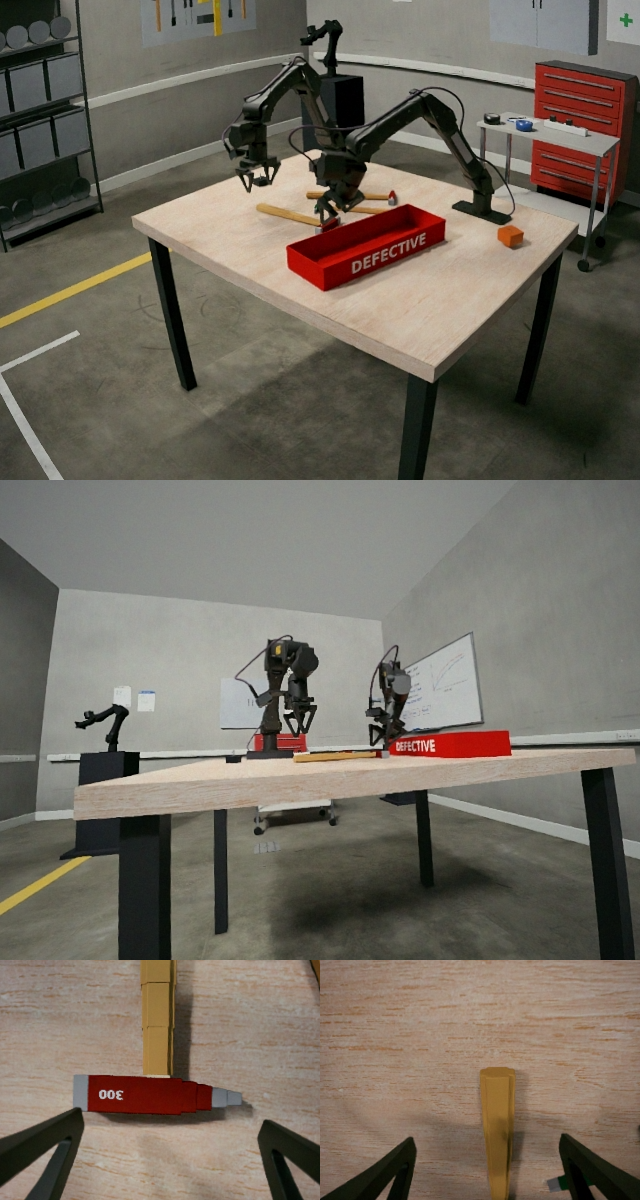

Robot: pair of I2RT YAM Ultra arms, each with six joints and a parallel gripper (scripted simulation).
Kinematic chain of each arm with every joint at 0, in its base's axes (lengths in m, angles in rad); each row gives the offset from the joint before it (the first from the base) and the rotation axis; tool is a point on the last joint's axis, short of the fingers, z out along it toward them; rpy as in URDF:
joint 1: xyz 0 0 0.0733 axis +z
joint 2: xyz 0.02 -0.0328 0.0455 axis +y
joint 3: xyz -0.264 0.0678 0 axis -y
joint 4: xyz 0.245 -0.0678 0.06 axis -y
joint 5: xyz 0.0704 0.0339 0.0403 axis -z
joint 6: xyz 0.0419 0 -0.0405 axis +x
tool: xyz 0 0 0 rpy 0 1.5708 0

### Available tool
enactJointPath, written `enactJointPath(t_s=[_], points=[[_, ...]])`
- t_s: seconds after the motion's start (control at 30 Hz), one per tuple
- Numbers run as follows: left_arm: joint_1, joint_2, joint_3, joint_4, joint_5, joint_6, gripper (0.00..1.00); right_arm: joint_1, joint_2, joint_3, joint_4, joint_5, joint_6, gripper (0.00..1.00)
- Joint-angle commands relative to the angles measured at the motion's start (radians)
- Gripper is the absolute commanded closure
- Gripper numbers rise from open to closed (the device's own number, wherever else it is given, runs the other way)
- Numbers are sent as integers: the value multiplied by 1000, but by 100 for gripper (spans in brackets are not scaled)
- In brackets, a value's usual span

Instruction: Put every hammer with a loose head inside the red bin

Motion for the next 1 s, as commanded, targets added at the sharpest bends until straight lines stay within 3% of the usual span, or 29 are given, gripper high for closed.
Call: enactJointPath(t_s=[0.0, 0.13, 0.17, 0.27, 0.33, 0.5, 0.63, 0.97], points=[[4, -32, 2, 3, 18, 7, 0, 15, 9, 33, -54, 12, 10, 0], [4, -32, 2, 3, 18, 7, 0, 17, 24, 39, -57, 12, 10, 0], [4, -32, 2, 3, 18, 7, 0, 17, 15, 39, -61, -11, 1, 11], [1, -41, -8, -61, 43, -48, 34, 24, -5, 8, -80, -48, -20, 45], [-15, -49, -11, -138, 67, -126, 57, 38, -28, -41, -106, -90, -40, 48], [-51, -74, -33, -287, 122, -290, 58, 94, -124, -203, -104, -136, -79, 48], [-63, -85, -46, -334, 142, -360, 58, 115, -158, -251, -95, -141, -83, 48], [-159, -157, -134, -494, 135, -800, 58, 205, -308, -490, -8, -104, -131, 48]])
